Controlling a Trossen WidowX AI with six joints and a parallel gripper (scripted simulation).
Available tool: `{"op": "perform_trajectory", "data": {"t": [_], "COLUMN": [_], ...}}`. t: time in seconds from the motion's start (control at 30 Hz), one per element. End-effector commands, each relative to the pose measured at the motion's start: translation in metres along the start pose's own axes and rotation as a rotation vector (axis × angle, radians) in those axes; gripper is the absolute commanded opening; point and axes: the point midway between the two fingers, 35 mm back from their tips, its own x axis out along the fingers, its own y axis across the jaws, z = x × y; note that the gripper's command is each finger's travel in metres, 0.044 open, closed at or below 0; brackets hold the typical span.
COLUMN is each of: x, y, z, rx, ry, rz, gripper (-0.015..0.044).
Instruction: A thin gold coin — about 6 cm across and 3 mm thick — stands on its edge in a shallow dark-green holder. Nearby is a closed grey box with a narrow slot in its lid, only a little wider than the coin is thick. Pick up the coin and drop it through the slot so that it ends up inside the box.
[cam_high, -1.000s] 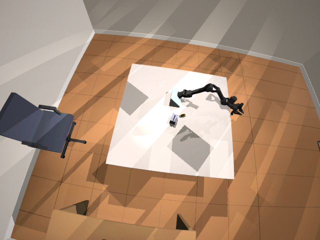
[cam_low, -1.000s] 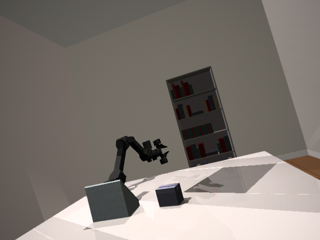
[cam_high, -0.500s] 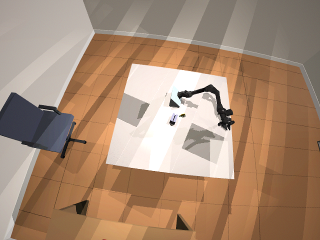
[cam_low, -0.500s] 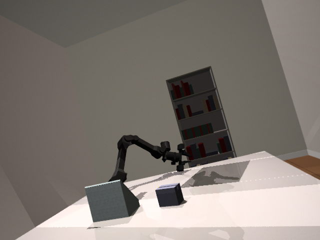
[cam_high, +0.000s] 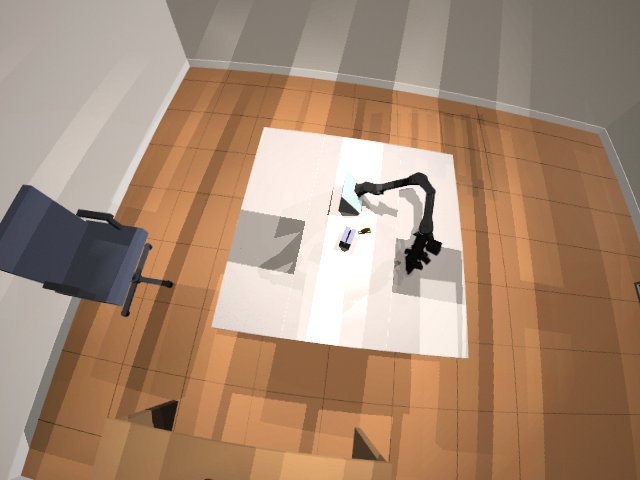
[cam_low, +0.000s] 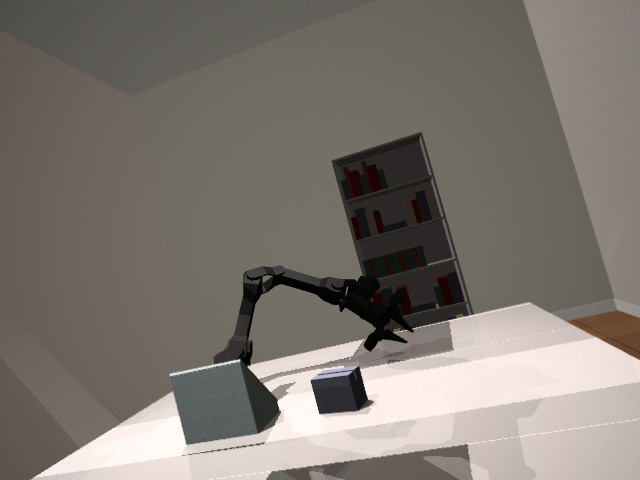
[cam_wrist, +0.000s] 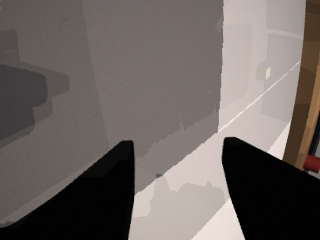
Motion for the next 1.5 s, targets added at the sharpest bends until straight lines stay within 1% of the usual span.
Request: {"op": "perform_trajectory", "data": {"t": [0.0, 0.2, 0.3, 0.4, 0.53, 0.63, 0.7, 1.07, 1.13, 1.23, 1.37, 1.47], "x": [-0.001, -0.029, -0.051, -0.081, -0.126, -0.156, -0.169, -0.17, -0.164, -0.147, -0.145, -0.136], "y": [-0.006, 0.0, 0.009, 0.023, 0.044, 0.056, 0.059, 0.06, 0.065, 0.083, 0.085, 0.094], "z": [-0.071, -0.17, -0.208, -0.243, -0.269, -0.274, -0.272, -0.271, -0.271, -0.27, -0.27, -0.268], "rx": [0.249, 0.743, 1.017, 1.375, 1.902, 2.313, 2.488, 2.51, 2.51, 2.51, 2.51, 2.51], "ry": [0.178, 0.453, 0.58, 0.724, 0.898, 1.008, 1.049, 1.054, 1.054, 1.053, 1.053, 1.052], "rz": [0.083, 0.172, 0.198, 0.22, 0.238, 0.254, 0.264, 0.266, 0.265, 0.267, 0.267, 0.268], "gripper": [0.0161, 0.0161, 0.0161, 0.0161, 0.0161, 0.0161, 0.0161, 0.0161, 0.0161, 0.0161, 0.0161, 0.0161]}}
